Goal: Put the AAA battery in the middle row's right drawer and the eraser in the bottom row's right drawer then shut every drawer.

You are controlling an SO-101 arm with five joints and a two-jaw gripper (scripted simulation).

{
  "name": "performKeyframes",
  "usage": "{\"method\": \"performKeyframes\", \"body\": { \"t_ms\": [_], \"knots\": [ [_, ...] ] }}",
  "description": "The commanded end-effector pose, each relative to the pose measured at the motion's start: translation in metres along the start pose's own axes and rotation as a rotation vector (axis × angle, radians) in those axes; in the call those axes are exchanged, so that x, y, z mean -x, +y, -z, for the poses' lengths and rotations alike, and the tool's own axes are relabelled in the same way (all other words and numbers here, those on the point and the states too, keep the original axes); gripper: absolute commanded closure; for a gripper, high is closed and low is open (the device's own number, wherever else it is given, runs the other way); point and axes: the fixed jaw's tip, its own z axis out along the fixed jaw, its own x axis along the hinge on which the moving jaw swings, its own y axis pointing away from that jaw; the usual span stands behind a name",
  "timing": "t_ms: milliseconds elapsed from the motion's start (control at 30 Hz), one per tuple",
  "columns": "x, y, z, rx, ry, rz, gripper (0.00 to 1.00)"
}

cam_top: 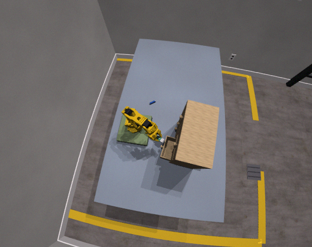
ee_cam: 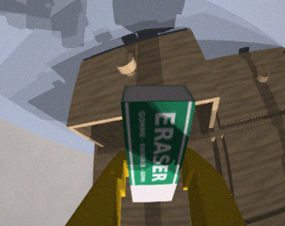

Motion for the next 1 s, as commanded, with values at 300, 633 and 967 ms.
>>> {"method": "performKeyframes", "body": {
  "t_ms": [300, 633, 967],
  "knots": [
    [-0.004, 0.001, -0.002, 0.002, 0.005, -0.001, 1.0],
    [-0.049, 0.001, -0.033, 0.0, 0.005, 0.002, 1.0],
    [-0.06, 0.0, -0.046, -0.001, 0.005, 0.003, 1.0]
  ]
}}
